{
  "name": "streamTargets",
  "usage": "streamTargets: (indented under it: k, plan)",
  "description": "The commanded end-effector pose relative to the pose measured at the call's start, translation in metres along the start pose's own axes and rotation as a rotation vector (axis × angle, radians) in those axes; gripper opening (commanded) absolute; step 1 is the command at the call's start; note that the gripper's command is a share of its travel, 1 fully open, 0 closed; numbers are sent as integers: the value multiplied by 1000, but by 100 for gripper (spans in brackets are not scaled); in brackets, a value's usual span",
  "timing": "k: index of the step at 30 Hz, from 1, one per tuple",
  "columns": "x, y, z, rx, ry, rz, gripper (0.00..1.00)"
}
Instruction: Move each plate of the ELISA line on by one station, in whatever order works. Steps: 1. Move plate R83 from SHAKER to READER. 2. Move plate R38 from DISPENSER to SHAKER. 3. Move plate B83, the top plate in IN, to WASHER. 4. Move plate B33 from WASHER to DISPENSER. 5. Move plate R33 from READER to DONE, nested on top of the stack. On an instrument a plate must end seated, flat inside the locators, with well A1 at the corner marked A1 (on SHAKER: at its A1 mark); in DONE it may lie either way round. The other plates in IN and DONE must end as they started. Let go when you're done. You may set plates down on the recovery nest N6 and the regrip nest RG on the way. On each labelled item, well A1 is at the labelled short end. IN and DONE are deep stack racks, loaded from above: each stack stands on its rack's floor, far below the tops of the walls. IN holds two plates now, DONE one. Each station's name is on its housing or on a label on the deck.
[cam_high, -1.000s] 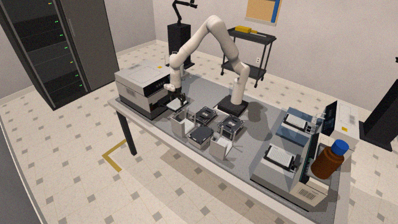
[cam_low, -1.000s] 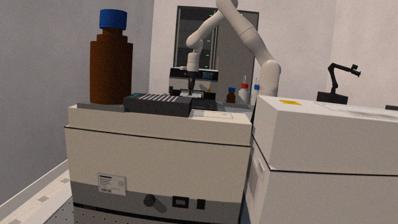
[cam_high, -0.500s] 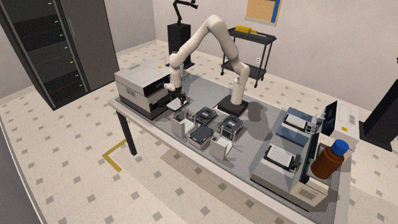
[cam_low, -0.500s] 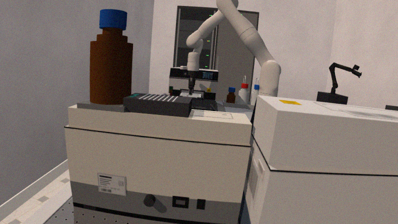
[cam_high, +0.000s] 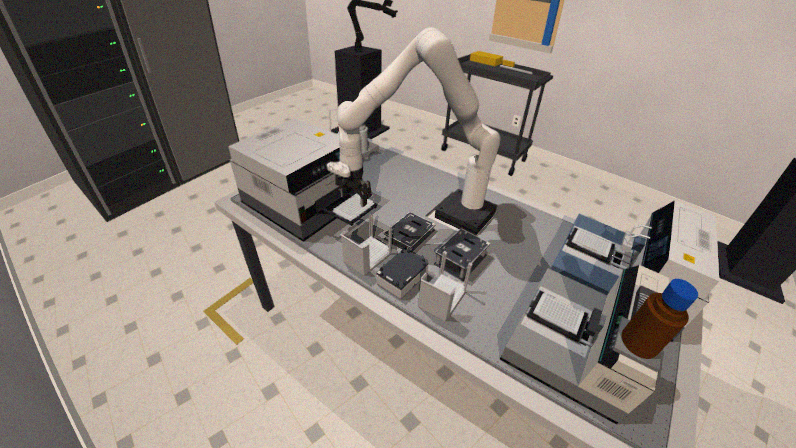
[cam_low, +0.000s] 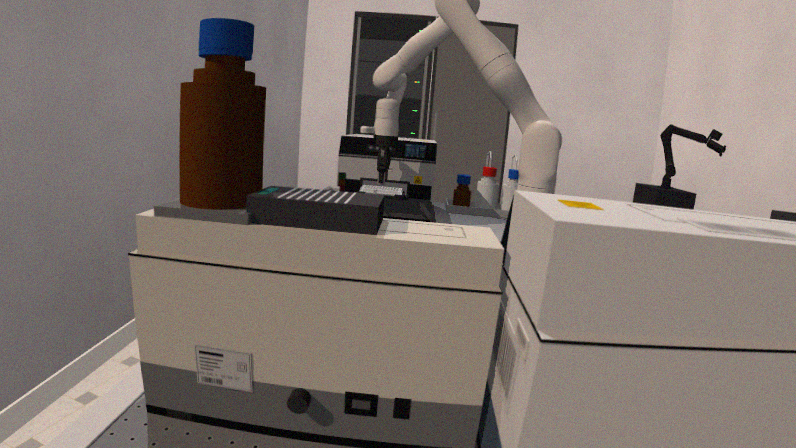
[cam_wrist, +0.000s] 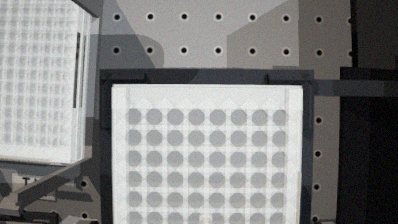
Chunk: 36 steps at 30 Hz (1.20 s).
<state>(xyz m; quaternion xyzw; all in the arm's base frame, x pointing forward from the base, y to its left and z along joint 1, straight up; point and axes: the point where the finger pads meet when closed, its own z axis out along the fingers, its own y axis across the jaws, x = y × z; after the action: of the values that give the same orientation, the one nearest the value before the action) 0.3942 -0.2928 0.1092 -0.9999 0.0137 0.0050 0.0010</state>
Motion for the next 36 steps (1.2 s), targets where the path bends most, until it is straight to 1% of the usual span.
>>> streamTargets:
  k: [1,36]
  plan:
    - [2,1,-8,-5,3,4,100]
    - [2,1,-50,-5,3,5,100]
